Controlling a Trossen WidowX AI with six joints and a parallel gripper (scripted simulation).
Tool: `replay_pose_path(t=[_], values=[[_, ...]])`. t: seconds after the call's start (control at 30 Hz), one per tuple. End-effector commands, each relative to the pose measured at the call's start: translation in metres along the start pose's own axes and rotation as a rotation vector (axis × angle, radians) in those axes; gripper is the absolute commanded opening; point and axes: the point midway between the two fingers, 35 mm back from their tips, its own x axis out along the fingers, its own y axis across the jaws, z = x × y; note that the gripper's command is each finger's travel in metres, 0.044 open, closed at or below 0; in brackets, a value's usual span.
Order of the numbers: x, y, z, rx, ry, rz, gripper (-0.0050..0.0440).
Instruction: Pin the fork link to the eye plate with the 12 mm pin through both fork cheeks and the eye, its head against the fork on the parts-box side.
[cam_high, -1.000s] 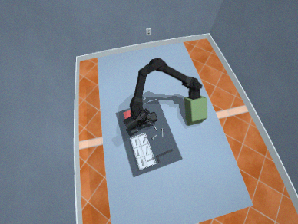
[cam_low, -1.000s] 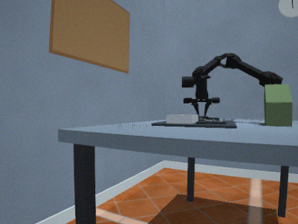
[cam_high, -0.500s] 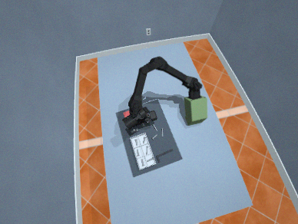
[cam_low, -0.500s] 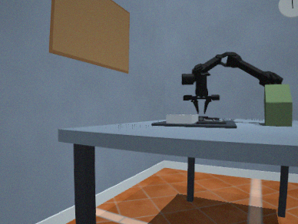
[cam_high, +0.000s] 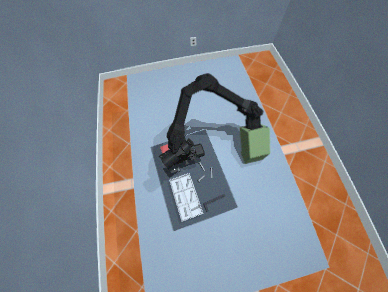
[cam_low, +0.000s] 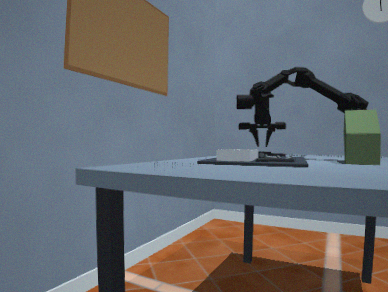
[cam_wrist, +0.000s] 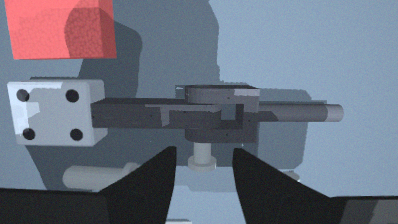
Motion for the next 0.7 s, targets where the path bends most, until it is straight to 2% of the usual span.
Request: replay_pose_path(t=[0.0,0.1,0.13,0.67], values=[[-0.0105,0.0079,0.0049,0.025,0.012,0.025,0.0150],[-0.0105,0.0080,0.0049,0.025,0.012,0.026,0.0150],[-0.0105,0.0080,0.0049,0.025,0.012,0.026,-0.0050],[-0.0105,0.0080,0.0049,0.025,0.012,0.026,-0.0050]])
